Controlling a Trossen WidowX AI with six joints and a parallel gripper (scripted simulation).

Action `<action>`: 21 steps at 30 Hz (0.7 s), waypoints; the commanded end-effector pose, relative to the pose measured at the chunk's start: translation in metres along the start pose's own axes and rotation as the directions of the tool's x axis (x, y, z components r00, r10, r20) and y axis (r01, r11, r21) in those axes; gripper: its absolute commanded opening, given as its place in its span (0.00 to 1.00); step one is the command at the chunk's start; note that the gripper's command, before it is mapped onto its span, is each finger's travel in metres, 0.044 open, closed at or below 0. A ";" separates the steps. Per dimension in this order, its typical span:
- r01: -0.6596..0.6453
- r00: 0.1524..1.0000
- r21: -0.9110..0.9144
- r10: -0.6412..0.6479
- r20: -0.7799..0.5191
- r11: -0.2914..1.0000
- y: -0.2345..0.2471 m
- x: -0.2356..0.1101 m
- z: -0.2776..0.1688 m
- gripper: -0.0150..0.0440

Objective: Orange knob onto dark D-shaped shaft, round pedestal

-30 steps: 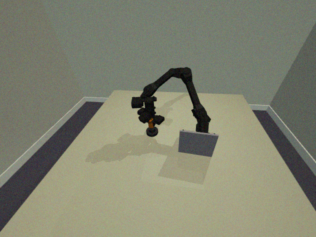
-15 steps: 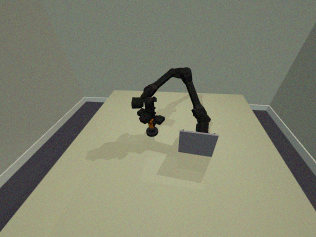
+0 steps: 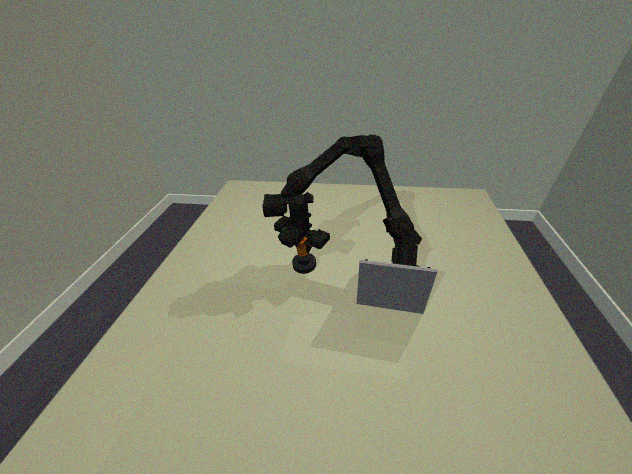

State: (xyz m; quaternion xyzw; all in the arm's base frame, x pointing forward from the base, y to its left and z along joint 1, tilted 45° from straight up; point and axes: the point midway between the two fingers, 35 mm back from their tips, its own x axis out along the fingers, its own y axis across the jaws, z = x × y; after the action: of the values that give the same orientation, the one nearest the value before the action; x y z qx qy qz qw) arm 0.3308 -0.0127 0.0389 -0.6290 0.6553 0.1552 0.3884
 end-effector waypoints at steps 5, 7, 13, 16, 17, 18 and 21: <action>0.002 1.000 -0.193 -0.002 0.002 0.981 -0.001 -0.001 0.001 0.25; 0.002 1.000 -0.204 -0.002 0.002 0.979 -0.001 0.000 0.001 0.25; 0.002 1.000 -0.204 -0.002 0.002 0.979 0.000 0.002 0.001 0.25; 0.002 1.000 -0.204 -0.002 0.002 0.979 -0.001 0.003 0.000 0.25; 0.002 1.000 -0.204 -0.002 0.002 0.979 -0.001 0.003 0.000 0.25; 0.002 1.000 -0.204 -0.002 0.002 0.979 -0.001 0.002 0.000 0.25; 0.002 1.000 -0.204 -0.002 0.002 0.979 -0.001 0.002 0.000 0.25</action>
State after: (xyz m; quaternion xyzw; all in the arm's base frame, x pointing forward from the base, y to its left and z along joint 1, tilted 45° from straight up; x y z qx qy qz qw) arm 0.3313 -0.0139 0.0373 -0.6651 0.6358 0.2204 0.3239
